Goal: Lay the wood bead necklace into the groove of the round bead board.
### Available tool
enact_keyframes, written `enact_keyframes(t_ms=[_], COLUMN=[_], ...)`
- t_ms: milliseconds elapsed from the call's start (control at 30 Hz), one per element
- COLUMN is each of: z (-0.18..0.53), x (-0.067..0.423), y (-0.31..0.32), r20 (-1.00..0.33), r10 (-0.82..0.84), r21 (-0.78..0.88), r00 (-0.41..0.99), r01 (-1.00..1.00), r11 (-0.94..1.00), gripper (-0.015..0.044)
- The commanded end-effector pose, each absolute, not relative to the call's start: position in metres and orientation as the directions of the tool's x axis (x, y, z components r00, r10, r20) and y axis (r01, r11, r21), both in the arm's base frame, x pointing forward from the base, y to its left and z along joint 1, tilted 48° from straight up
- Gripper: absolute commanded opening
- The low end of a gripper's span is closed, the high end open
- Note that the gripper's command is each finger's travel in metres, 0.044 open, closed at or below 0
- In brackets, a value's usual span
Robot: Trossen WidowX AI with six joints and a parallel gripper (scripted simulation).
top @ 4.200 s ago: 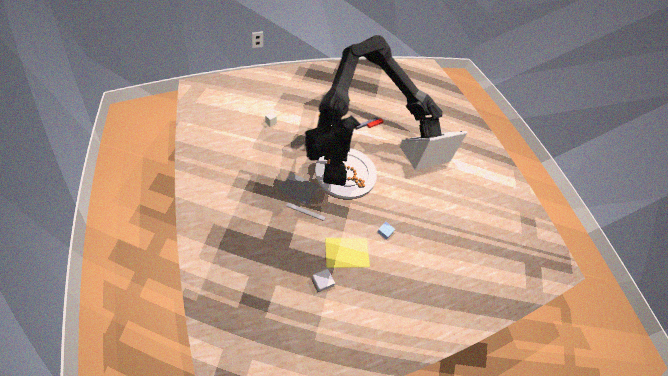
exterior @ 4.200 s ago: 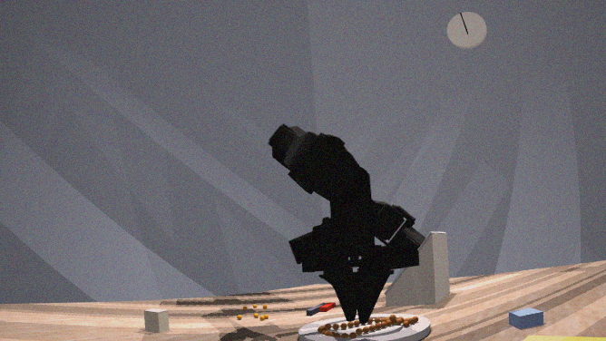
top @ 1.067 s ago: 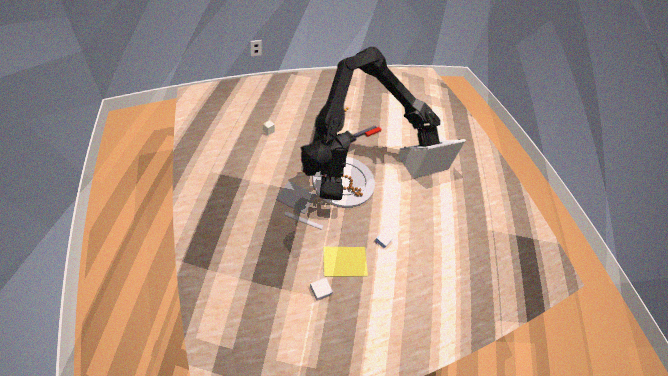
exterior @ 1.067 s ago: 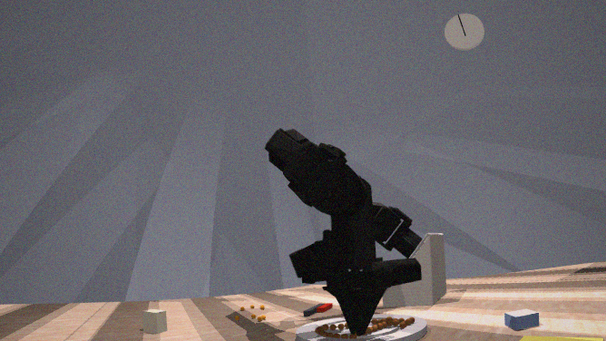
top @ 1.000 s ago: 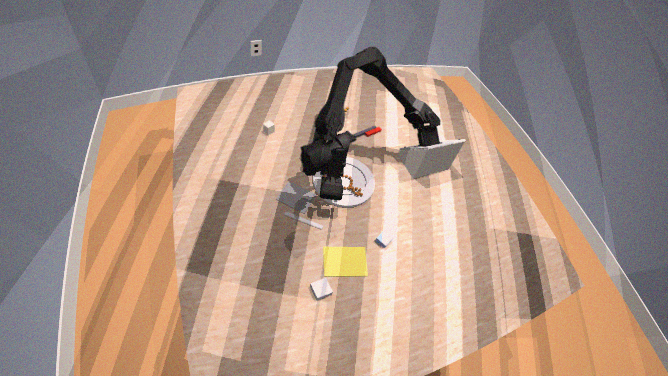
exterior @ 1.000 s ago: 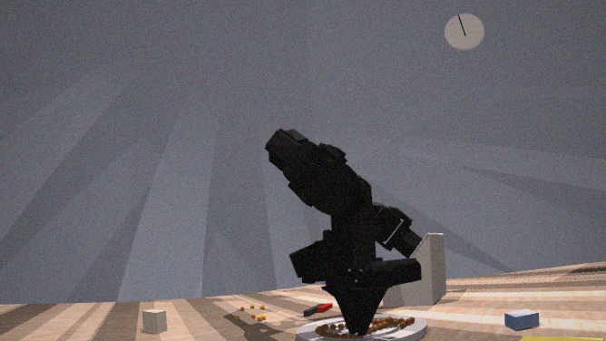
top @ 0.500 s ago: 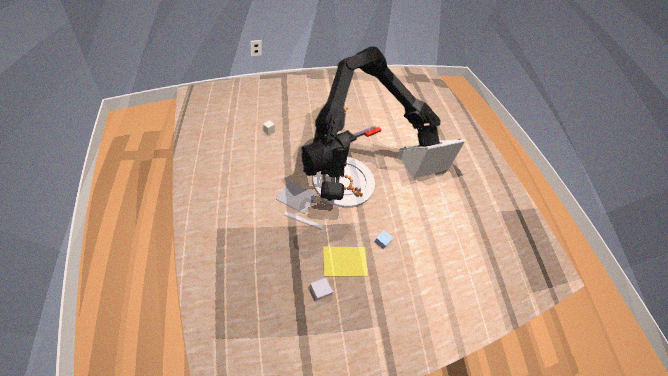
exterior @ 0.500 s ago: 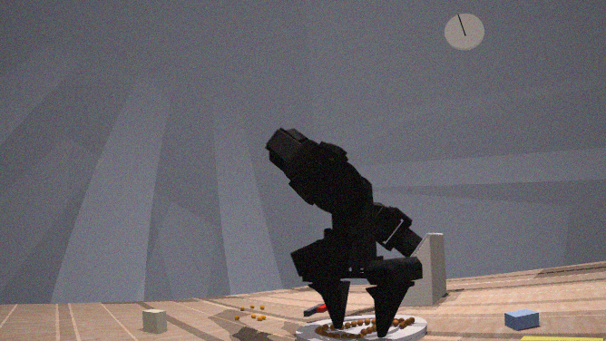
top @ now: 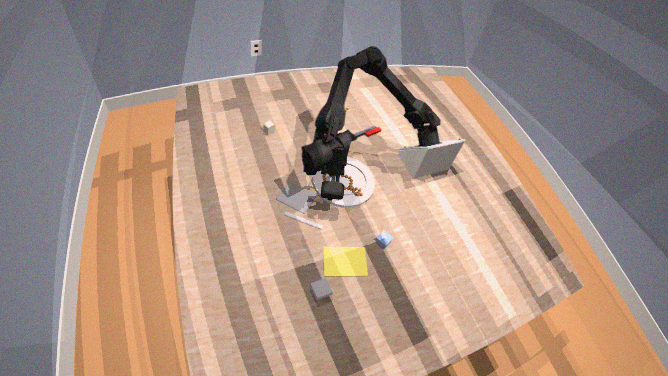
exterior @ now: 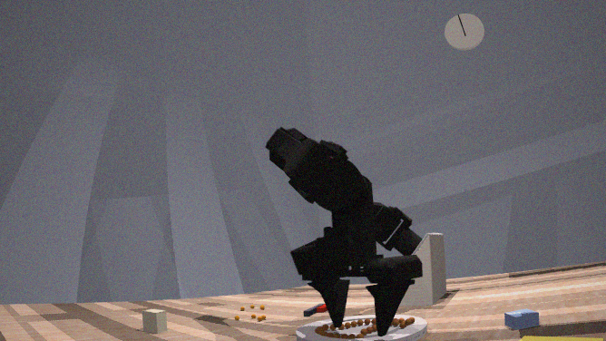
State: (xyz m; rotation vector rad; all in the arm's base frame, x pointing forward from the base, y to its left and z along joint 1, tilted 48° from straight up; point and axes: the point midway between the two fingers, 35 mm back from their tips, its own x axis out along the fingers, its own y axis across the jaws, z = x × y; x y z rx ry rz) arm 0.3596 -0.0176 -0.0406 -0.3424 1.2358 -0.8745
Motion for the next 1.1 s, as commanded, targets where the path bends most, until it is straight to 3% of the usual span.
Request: enact_keyframes(t_ms=[0,33,267,433,1067], z=[-0.040,-0.040,-0.022,-0.022,-0.037], x=[0.360,0.360,0.347,0.346,0.350], y=[-0.017,-0.017,0.008,0.007,-0.009], r20=[-0.675,-0.675,-0.676,-0.676,-0.677], r10=[-0.735,-0.735,-0.734,-0.734,-0.732], r21=[-0.658,-0.658,-0.717,-0.718,-0.716], r00=[0.067,0.067,0.066,0.066,0.072], r01=[0.395,0.395,0.169,0.162,0.167], r11=[0.641,0.641,0.676,0.677,0.678], gripper=[0.0440,0.0440,0.0256,0.0125,0.0120])
